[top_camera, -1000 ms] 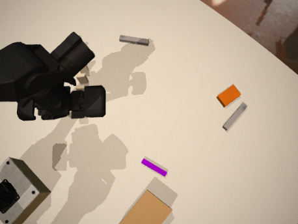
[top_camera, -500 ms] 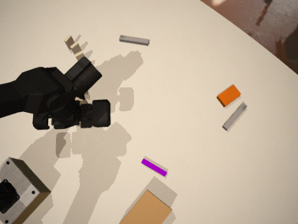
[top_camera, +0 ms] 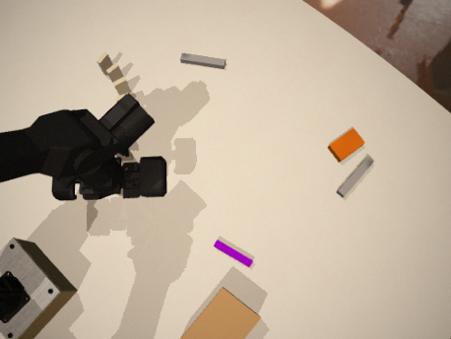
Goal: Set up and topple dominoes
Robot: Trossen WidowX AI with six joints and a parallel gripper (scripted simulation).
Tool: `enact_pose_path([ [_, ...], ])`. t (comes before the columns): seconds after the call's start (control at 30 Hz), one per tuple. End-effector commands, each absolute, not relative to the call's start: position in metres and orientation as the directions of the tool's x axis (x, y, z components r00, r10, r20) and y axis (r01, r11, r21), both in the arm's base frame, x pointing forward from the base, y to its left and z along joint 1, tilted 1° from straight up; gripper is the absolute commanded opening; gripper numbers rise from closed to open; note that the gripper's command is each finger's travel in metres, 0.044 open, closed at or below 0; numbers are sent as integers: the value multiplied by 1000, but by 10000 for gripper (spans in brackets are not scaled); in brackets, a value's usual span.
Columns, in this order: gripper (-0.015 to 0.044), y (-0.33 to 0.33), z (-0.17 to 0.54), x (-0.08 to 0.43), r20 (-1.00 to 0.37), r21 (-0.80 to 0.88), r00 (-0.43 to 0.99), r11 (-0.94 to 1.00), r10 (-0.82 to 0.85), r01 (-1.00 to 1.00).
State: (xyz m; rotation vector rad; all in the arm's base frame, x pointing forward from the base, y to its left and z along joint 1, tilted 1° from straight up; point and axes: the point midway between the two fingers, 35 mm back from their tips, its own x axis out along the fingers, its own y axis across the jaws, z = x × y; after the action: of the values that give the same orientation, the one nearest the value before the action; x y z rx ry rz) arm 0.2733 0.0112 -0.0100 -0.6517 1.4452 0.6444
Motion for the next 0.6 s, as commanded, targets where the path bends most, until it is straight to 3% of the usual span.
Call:
enact_pose_path([
  [0.0,186,12,-11,273,-1000,-12,25,677,9,-736],
  [0.33,440,12,-11,273,-1000,-12,25,677,9,-736],
  [0.47,440,12,1,276,-1000,-13,25,676,9,-737],
  [0.57,440,11,52,281,-1000,-14,26,675,8,-738],
])
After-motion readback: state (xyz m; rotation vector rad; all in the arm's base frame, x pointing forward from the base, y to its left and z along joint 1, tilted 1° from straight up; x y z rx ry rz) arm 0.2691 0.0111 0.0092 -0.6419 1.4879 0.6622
